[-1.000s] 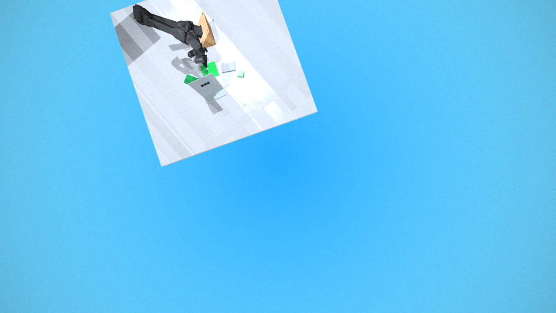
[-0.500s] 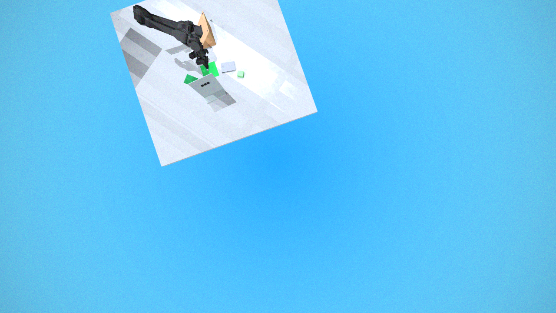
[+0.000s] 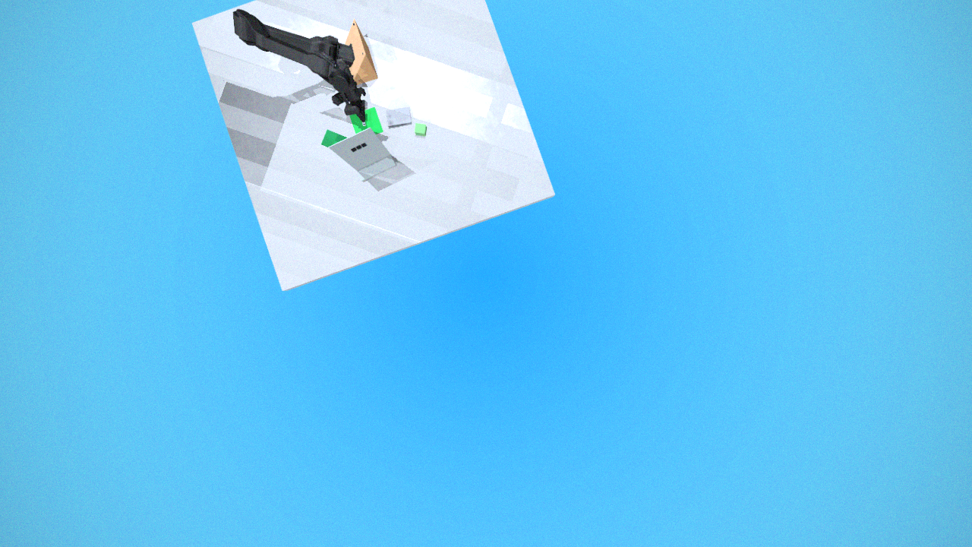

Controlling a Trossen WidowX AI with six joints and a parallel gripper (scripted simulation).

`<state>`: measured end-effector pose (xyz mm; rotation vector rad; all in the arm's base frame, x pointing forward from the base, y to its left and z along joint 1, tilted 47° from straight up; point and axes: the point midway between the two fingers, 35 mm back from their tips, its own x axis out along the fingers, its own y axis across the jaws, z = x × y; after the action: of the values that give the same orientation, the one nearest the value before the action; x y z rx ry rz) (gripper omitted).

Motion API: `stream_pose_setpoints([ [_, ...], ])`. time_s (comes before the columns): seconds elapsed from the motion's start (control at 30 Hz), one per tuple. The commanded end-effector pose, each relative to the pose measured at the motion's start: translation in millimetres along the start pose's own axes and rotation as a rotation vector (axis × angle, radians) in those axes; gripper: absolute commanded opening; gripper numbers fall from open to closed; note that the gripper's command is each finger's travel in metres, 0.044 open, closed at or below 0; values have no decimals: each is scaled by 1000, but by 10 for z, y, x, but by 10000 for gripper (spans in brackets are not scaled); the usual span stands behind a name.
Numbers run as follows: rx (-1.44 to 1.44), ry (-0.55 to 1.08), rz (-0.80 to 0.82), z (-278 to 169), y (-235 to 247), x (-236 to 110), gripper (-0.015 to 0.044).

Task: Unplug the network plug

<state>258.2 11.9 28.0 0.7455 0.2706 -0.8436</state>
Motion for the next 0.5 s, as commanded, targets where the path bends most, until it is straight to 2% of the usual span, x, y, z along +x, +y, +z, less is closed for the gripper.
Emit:
stream_pose_setpoints([
  [0.0,-8,4,-2,-3,-38,25,0],
  [0.47,-9,0,2,22,-98,100,0],
])
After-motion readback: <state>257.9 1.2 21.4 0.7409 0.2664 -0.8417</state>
